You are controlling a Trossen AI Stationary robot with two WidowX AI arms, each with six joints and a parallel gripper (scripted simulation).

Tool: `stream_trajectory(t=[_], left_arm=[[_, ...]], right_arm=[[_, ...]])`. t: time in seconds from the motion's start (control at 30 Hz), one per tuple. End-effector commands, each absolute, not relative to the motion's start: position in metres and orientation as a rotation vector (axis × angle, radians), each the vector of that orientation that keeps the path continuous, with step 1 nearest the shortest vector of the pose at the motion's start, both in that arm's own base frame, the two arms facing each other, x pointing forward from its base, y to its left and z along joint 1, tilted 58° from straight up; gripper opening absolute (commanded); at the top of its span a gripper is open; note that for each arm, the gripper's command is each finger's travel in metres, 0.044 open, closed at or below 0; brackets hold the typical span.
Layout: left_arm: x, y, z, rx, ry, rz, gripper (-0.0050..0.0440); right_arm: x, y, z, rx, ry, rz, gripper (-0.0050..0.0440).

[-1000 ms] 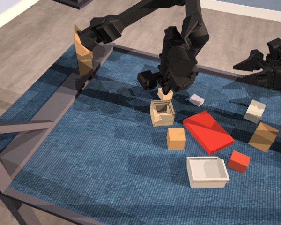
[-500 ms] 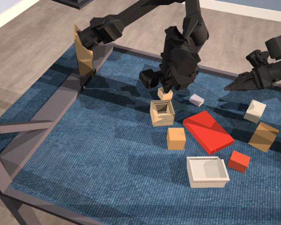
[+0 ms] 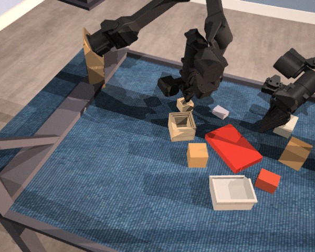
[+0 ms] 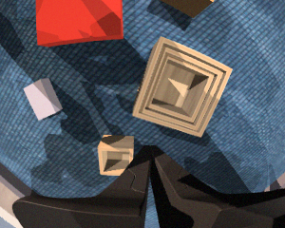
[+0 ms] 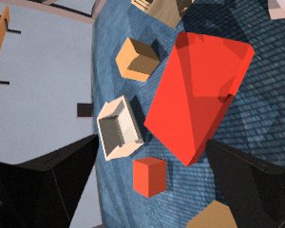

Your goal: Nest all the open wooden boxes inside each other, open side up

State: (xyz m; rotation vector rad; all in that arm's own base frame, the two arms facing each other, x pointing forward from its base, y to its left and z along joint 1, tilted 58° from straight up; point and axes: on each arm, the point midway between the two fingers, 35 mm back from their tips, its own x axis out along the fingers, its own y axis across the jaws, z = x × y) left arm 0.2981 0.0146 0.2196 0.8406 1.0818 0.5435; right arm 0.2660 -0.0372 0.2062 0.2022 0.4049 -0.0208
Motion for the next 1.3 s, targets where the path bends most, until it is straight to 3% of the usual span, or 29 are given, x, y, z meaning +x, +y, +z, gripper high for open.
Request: stream_trajectory(t=[0.0,0.57,0.9,1.27], left_arm=[[0.292,0.022,0.223,0.836,1.071,0.538,-0.0050],[0.277,0.043,0.223,0.844,1.068,0.539,-0.0050],[0.270,0.053,0.222,0.850,1.065,0.541,-0.0050],[0.262,0.062,0.221,0.856,1.061,0.544,-0.0050]], right_arm=[[0.270,-0.024,0.186,0.258,0.591,-0.106,0.0400],[0.229,0.004,0.136,0.022,1.045,-0.343,0.0400],[0.209,0.008,0.142,-0.272,1.124,-0.459,0.0400],[0.200,0.014,0.167,-0.604,1.077,-0.524,0.0400]])
